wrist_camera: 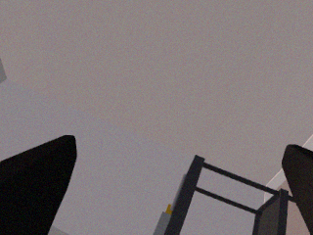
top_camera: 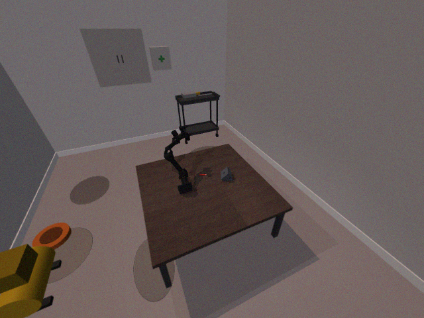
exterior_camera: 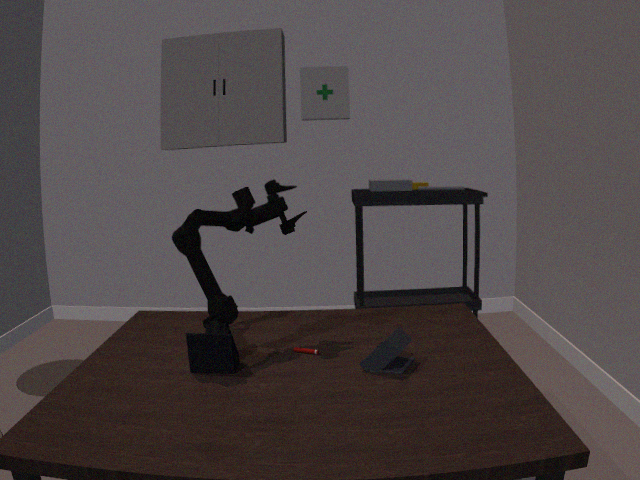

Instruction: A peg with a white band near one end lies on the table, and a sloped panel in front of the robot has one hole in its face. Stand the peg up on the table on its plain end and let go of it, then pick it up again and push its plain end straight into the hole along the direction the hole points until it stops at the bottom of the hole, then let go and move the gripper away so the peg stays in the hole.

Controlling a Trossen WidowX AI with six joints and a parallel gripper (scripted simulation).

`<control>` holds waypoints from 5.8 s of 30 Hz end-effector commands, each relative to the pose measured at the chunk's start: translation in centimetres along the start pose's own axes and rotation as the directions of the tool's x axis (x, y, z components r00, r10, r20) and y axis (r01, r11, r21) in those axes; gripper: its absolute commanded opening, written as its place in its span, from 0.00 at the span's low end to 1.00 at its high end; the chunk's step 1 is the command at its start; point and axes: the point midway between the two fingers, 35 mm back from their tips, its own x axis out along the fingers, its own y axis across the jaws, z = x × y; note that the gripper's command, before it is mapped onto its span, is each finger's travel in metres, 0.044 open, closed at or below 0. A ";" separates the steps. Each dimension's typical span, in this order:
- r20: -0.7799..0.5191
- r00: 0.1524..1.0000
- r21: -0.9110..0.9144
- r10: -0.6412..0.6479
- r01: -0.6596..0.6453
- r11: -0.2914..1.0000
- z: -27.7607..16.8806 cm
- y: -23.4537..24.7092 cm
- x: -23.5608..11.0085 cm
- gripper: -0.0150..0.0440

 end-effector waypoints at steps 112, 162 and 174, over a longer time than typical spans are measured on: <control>-0.215 -0.278 -0.670 -0.936 0.739 -0.066 26.2 -39.1 -18.0 1.00; -0.220 -0.276 -0.669 -0.936 0.740 -0.061 25.3 -42.0 -19.1 0.38; -0.208 -0.267 -0.672 -0.941 0.738 -0.061 25.3 -41.9 -19.1 0.34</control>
